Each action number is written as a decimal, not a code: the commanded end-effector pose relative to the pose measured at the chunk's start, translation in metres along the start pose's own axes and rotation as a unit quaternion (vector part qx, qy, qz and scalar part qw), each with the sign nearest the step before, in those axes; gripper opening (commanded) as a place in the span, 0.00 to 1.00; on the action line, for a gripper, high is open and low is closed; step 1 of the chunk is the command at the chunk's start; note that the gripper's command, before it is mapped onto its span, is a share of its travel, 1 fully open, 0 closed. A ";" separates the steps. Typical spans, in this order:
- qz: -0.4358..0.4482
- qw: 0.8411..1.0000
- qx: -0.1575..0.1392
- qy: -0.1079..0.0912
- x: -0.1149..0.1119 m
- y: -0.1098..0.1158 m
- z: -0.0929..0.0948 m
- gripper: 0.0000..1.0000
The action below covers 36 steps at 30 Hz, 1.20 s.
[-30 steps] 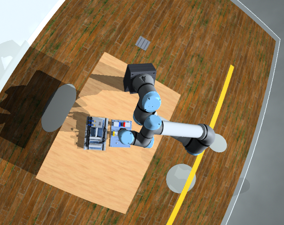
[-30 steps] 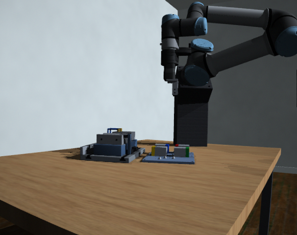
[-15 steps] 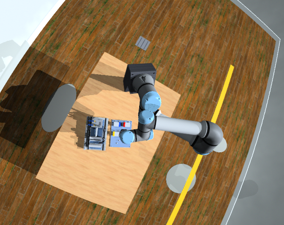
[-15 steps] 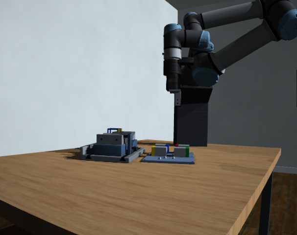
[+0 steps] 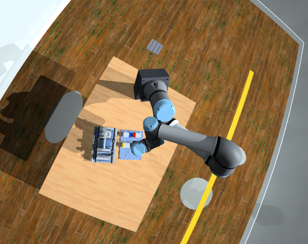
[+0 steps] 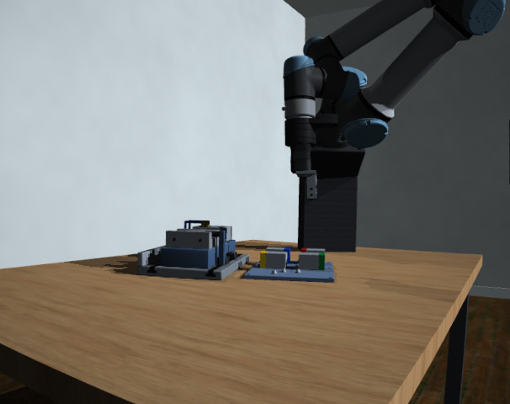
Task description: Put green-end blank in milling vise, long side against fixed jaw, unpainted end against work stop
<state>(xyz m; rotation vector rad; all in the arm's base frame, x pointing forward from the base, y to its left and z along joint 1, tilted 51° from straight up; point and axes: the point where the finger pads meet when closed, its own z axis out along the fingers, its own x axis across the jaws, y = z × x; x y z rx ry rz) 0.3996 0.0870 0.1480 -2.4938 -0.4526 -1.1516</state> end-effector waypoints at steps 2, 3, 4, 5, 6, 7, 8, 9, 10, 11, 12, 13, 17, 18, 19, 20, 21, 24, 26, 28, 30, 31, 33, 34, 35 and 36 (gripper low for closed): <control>0.001 1.000 -0.019 -0.016 0.006 0.005 0.017 1.00; 0.001 1.000 -0.019 -0.016 0.006 0.005 0.017 1.00; 0.001 1.000 -0.019 -0.016 0.006 0.005 0.017 1.00; 0.000 1.000 -0.007 -0.009 0.005 0.001 0.018 1.00; 0.000 1.000 -0.010 -0.011 0.008 0.000 0.029 1.00; 0.000 1.000 -0.013 -0.012 0.010 -0.001 0.040 1.00; 0.001 1.000 -0.016 -0.014 0.013 -0.002 0.051 1.00; 0.001 1.000 -0.019 -0.016 0.015 -0.003 0.062 1.00; 0.001 1.000 -0.019 -0.016 0.015 -0.003 0.062 1.00; 0.001 1.000 -0.019 -0.016 0.015 -0.003 0.062 1.00; 0.001 1.000 -0.019 -0.016 0.015 -0.003 0.062 1.00; 0.001 1.000 -0.019 -0.016 0.015 -0.003 0.062 1.00; 0.001 1.000 -0.019 -0.016 0.015 -0.003 0.062 1.00; 0.001 1.000 -0.019 -0.016 0.015 -0.003 0.062 1.00; 0.001 1.000 -0.019 -0.016 0.015 -0.003 0.062 1.00; 0.001 1.000 -0.019 -0.016 0.015 -0.003 0.062 1.00; 0.001 1.000 -0.019 -0.016 0.015 -0.003 0.062 1.00; 0.001 1.000 -0.016 -0.017 0.017 -0.004 0.068 1.00; 0.001 1.000 -0.019 -0.015 0.018 -0.003 0.075 1.00; 0.001 1.000 -0.019 -0.015 0.018 -0.003 0.075 1.00; 0.001 1.000 -0.019 -0.015 0.018 -0.003 0.075 1.00; 0.001 1.000 -0.019 -0.015 0.018 -0.003 0.075 1.00; 0.001 1.000 -0.019 -0.015 0.018 -0.003 0.075 1.00; 0.001 1.000 -0.019 -0.015 0.018 -0.003 0.075 1.00; 0.001 1.000 -0.019 -0.015 0.018 -0.003 0.075 1.00; 0.001 1.000 -0.019 -0.015 0.018 -0.003 0.075 1.00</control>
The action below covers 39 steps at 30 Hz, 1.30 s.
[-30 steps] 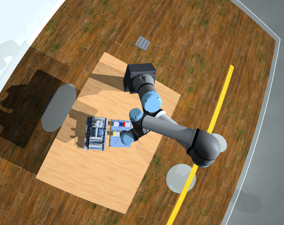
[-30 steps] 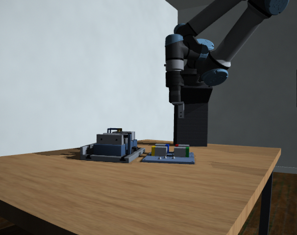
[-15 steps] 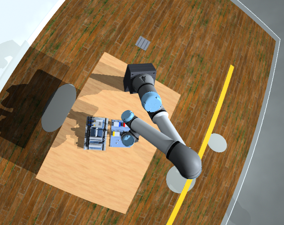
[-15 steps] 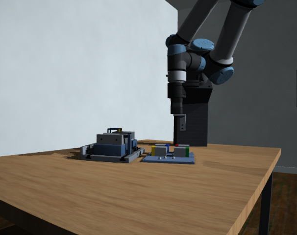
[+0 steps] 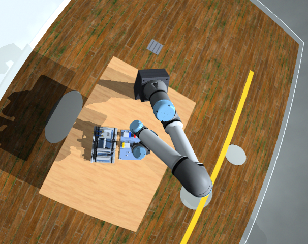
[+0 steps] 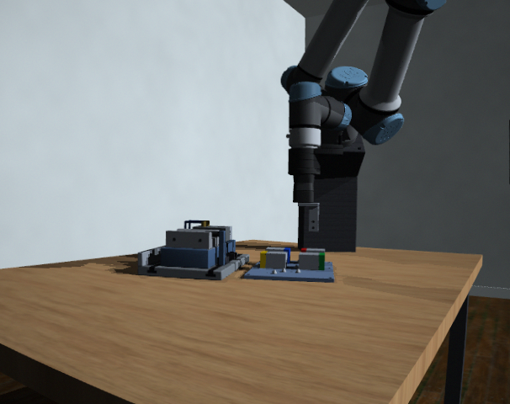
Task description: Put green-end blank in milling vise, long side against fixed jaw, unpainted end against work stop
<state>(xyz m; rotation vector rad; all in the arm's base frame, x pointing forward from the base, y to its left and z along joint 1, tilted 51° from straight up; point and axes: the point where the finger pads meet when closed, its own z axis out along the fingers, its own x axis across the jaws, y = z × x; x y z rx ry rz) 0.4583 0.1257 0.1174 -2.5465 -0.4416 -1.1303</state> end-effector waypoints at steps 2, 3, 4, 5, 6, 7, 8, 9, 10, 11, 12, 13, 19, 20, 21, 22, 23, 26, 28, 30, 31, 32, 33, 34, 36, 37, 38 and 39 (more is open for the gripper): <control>0.000 1.000 -0.001 0.001 0.000 0.000 0.000 1.00; 0.000 1.000 0.000 0.000 0.000 0.000 -0.002 1.00; 0.000 1.000 0.000 0.000 -0.001 0.001 -0.003 1.00; 0.000 1.000 0.000 0.000 -0.001 0.001 -0.005 1.00; 0.000 1.000 0.000 0.001 -0.002 0.001 -0.007 1.00; 0.000 1.000 -0.001 0.001 -0.002 0.001 -0.009 1.00; 0.000 1.000 -0.001 0.001 -0.002 0.001 -0.009 1.00; 0.000 1.000 -0.001 0.001 -0.002 0.001 -0.009 1.00; 0.000 1.000 -0.001 0.001 -0.002 0.001 -0.009 1.00; 0.000 1.000 -0.001 0.001 -0.002 0.001 -0.009 1.00; 0.000 1.000 -0.001 0.001 -0.002 0.001 -0.009 1.00; 0.000 1.000 -0.001 0.001 -0.002 0.001 -0.009 1.00; 0.000 1.000 -0.001 0.001 -0.002 0.001 -0.009 1.00; 0.000 1.000 -0.001 0.001 -0.002 0.001 -0.010 1.00; 0.000 1.000 -0.001 0.001 -0.002 0.001 -0.011 1.00; 0.000 1.000 -0.001 0.001 -0.003 0.001 -0.011 1.00; 0.000 1.000 -0.001 0.001 -0.003 0.002 -0.012 1.00; 0.000 1.000 -0.001 0.001 -0.003 0.002 -0.013 1.00; 0.000 1.000 -0.001 0.001 -0.003 0.002 -0.013 1.00; 0.000 1.000 -0.001 0.001 -0.003 0.002 -0.013 1.00; 0.000 1.000 -0.001 0.001 -0.003 0.002 -0.013 1.00; 0.000 1.000 -0.001 0.001 -0.003 0.002 -0.013 1.00; 0.000 1.000 -0.001 0.001 -0.003 0.002 -0.013 1.00; 0.000 1.000 -0.001 0.001 -0.003 0.002 -0.013 1.00; 0.000 1.000 -0.001 0.001 -0.003 0.002 -0.013 1.00; 0.000 1.000 -0.001 0.001 -0.003 0.002 -0.014 1.00; 0.000 1.000 -0.001 0.001 -0.003 0.002 -0.014 1.00; 0.000 1.000 -0.001 0.001 -0.004 0.002 -0.015 1.00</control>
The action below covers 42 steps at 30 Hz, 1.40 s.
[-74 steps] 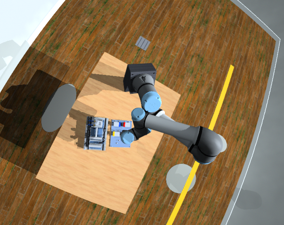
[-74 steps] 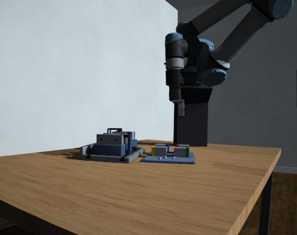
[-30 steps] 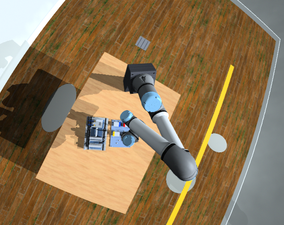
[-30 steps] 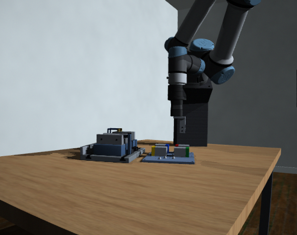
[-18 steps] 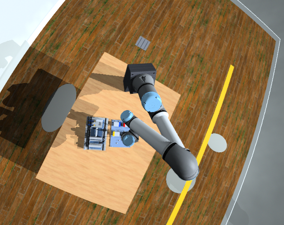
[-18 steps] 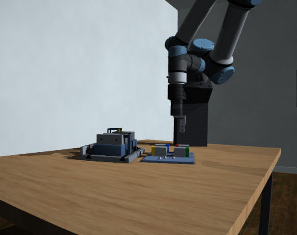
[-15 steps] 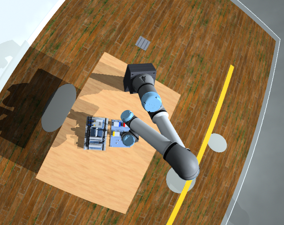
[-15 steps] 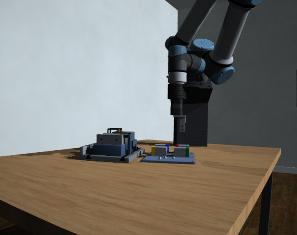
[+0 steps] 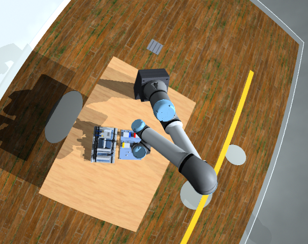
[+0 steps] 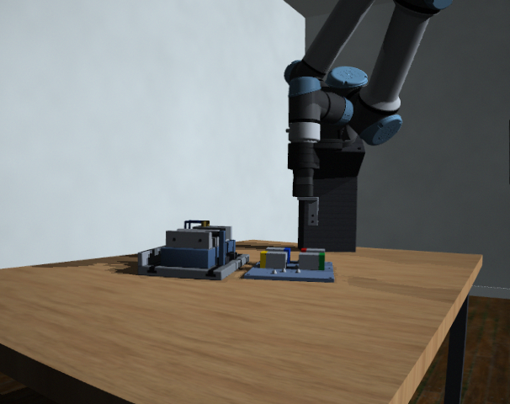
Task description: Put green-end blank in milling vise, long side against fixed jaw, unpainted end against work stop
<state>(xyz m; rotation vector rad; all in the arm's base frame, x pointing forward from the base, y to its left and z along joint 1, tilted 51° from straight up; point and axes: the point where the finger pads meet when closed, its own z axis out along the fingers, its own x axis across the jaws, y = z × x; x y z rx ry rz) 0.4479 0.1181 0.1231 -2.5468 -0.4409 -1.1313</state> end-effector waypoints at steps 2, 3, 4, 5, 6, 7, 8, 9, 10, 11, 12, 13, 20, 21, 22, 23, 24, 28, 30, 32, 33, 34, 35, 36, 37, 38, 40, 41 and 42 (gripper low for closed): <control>0.000 1.000 0.000 0.000 0.000 0.000 -0.002 1.00; 0.000 1.000 0.000 0.000 0.000 0.000 -0.002 1.00; 0.000 1.000 0.000 0.000 0.000 0.000 -0.002 1.00; 0.000 1.000 0.000 0.000 0.000 0.000 -0.002 1.00; 0.000 1.000 0.000 0.000 0.000 0.000 -0.002 1.00; 0.000 1.000 0.000 0.000 0.000 0.000 -0.002 1.00; 0.000 1.000 0.000 0.000 0.000 0.000 -0.002 1.00; 0.000 1.000 0.000 0.000 0.000 0.000 -0.002 1.00; 0.000 1.000 0.000 0.000 0.000 0.000 -0.002 1.00; 0.000 1.000 0.000 0.000 0.000 0.000 -0.002 1.00; 0.000 1.000 0.000 0.000 0.000 0.000 -0.002 1.00; 0.000 1.000 0.000 0.000 0.000 0.000 -0.002 1.00; 0.000 1.000 0.000 0.000 -0.001 0.000 -0.003 1.00; 0.000 1.000 0.000 0.000 -0.001 0.000 -0.003 1.00; 0.000 1.000 0.000 0.000 -0.001 0.000 -0.003 1.00; 0.000 1.000 0.000 0.000 -0.001 0.000 -0.003 1.00; 0.000 1.000 0.000 0.000 -0.001 0.000 -0.003 1.00; 0.000 1.000 0.000 0.000 -0.001 0.000 -0.003 1.00; 0.000 1.000 0.000 0.000 -0.001 0.000 -0.003 1.00; 0.000 1.000 0.000 0.000 -0.001 0.000 0.003 1.00; 0.000 1.000 0.000 0.000 -0.001 0.000 0.009 1.00; 0.000 1.000 0.000 0.000 -0.001 0.000 0.015 1.00; 0.000 1.000 0.000 0.000 -0.001 0.000 0.021 1.00; 0.000 1.000 0.000 0.000 -0.001 0.001 0.027 1.00; 0.000 1.000 0.000 0.000 -0.001 0.001 0.027 1.00; 0.000 1.000 0.000 0.000 -0.001 0.001 0.027 1.00; 0.000 1.000 0.000 0.000 -0.001 0.001 0.027 1.00; 0.000 1.000 0.000 0.000 -0.001 0.001 0.027 1.00; 0.000 1.000 0.000 0.000 -0.001 0.001 0.027 1.00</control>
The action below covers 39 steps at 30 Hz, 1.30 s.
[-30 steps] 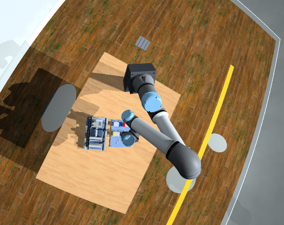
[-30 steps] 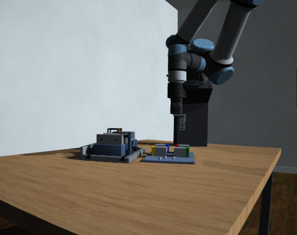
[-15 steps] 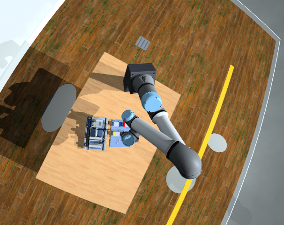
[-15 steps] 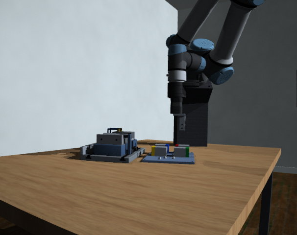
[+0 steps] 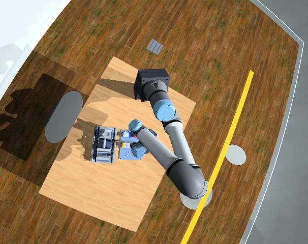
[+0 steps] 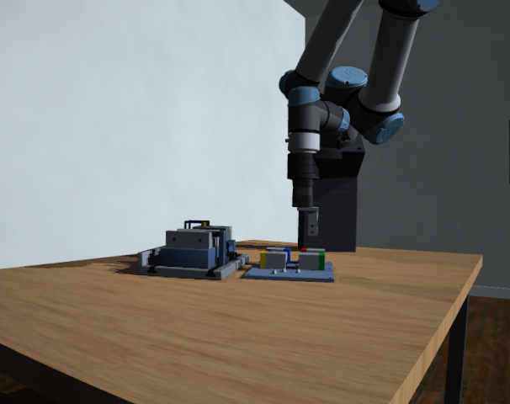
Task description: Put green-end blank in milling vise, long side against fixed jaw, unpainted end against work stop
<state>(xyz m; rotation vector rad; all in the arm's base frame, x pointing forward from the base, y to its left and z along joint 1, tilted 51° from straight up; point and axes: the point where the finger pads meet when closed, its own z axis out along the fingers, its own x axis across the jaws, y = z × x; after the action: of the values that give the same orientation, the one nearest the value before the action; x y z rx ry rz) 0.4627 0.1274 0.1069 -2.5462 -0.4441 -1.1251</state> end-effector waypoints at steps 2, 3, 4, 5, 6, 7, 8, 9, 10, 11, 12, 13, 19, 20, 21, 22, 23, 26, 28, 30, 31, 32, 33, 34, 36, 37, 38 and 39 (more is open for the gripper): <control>0.000 1.000 -0.002 0.002 0.001 0.000 0.003 1.00; 0.000 1.000 -0.002 0.002 0.001 0.000 0.003 1.00; 0.000 1.000 -0.002 0.002 0.001 0.000 0.003 1.00; 0.000 1.000 -0.002 0.002 0.001 0.000 0.003 1.00; 0.000 1.000 -0.002 0.002 0.001 0.000 0.003 1.00; 0.000 1.000 -0.002 0.002 0.001 0.000 0.012 1.00; 0.000 1.000 -0.002 0.002 0.001 0.000 0.021 1.00; 0.000 1.000 -0.002 0.002 0.001 0.000 0.030 1.00; 0.000 1.000 -0.002 0.002 0.001 0.001 0.039 1.00; 0.000 1.000 -0.002 0.002 0.001 0.001 0.048 1.00; 0.000 1.000 -0.002 0.002 0.001 0.001 0.048 1.00; 0.000 1.000 -0.002 0.002 0.001 0.001 0.048 1.00; 0.000 1.000 -0.002 0.002 0.001 0.001 0.048 1.00; 0.000 1.000 -0.002 0.002 0.001 0.001 0.048 1.00; 0.000 1.000 -0.002 0.002 0.001 0.001 0.048 1.00; 0.000 1.000 -0.002 0.002 0.001 0.001 0.048 1.00; 0.000 1.000 -0.002 0.002 0.001 0.001 0.048 1.00; 0.000 1.000 -0.002 0.002 0.001 0.001 0.051 1.00; 0.000 1.000 -0.002 0.002 0.001 0.001 0.054 1.00; 0.000 1.000 -0.002 0.002 0.001 0.001 0.054 1.00; 0.000 1.000 -0.002 0.002 0.001 0.001 0.054 1.00; 0.000 1.000 -0.002 0.002 0.001 0.001 0.054 1.00; 0.000 1.000 -0.002 0.002 0.001 0.001 0.054 1.00; 0.000 1.000 -0.002 0.002 0.001 0.001 0.054 1.00; 0.000 1.000 -0.002 0.002 0.001 0.001 0.054 1.00; 0.000 1.000 -0.002 0.002 0.001 0.001 0.054 1.00; 0.000 1.000 -0.002 0.002 0.001 0.001 0.054 1.00; 0.000 1.000 -0.002 0.002 0.001 0.001 0.054 1.00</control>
<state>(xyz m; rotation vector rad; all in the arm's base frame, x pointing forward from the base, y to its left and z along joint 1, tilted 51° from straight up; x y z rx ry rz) 0.4988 0.1492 0.0726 -2.5468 -0.4411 -1.1311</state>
